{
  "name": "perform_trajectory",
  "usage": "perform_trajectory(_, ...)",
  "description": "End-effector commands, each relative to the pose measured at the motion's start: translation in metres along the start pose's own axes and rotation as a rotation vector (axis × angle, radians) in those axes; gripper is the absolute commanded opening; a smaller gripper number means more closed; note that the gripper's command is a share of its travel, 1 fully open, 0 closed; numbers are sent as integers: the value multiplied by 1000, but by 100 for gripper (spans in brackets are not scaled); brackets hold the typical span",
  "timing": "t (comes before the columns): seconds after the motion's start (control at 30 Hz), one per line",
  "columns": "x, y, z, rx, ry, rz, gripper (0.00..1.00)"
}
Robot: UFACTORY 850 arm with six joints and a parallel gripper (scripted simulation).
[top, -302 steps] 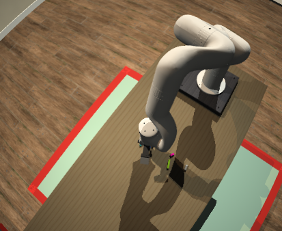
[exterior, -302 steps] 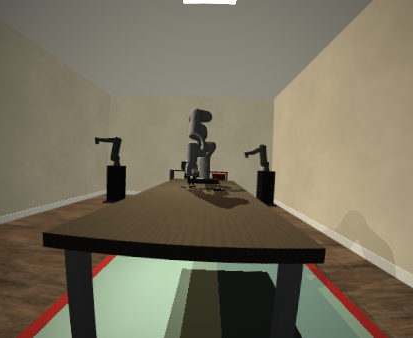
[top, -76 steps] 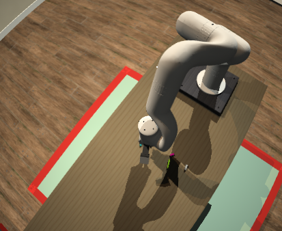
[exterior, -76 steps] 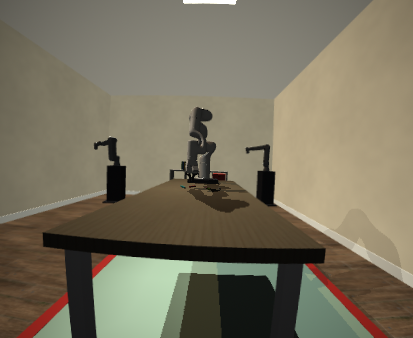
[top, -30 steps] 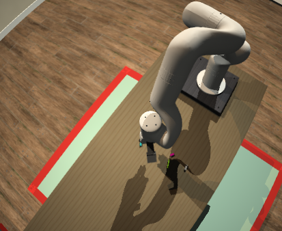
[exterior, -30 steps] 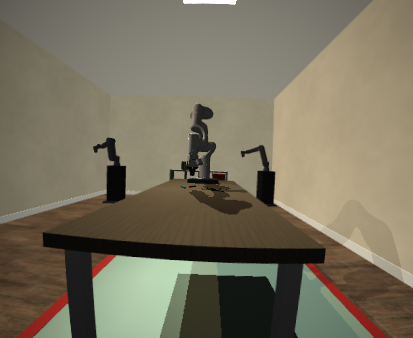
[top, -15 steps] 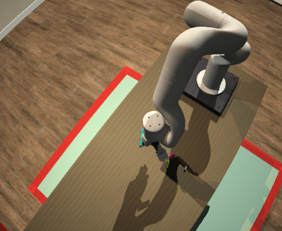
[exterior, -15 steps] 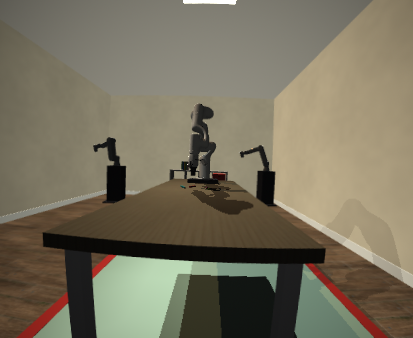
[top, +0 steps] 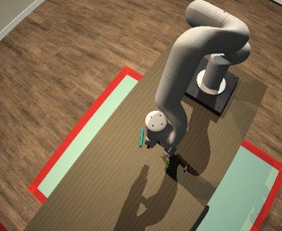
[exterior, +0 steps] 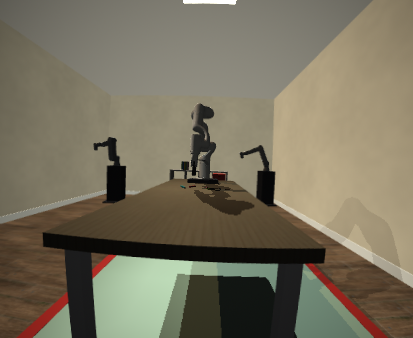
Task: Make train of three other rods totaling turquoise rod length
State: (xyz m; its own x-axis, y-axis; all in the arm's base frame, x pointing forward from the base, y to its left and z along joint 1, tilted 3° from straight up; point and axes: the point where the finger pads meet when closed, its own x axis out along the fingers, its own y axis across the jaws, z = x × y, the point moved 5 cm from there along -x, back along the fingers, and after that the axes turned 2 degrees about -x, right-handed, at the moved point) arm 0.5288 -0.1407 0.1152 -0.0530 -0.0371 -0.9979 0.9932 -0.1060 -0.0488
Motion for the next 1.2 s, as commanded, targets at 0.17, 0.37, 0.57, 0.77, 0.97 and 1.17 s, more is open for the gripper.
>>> perform_trajectory(0.17,-1,-3,-3,-293,23,5,4)
perform_trajectory(0.37,-1,-6,-6,-466,23,7,4)
perform_trajectory(0.57,-1,-8,-8,-610,22,8,4)
perform_trajectory(0.77,-2,-11,-11,-795,22,11,4)
perform_trajectory(0.97,-2,-14,-14,-968,21,13,4)
perform_trajectory(1.17,-2,-16,-15,-1083,21,14,4)
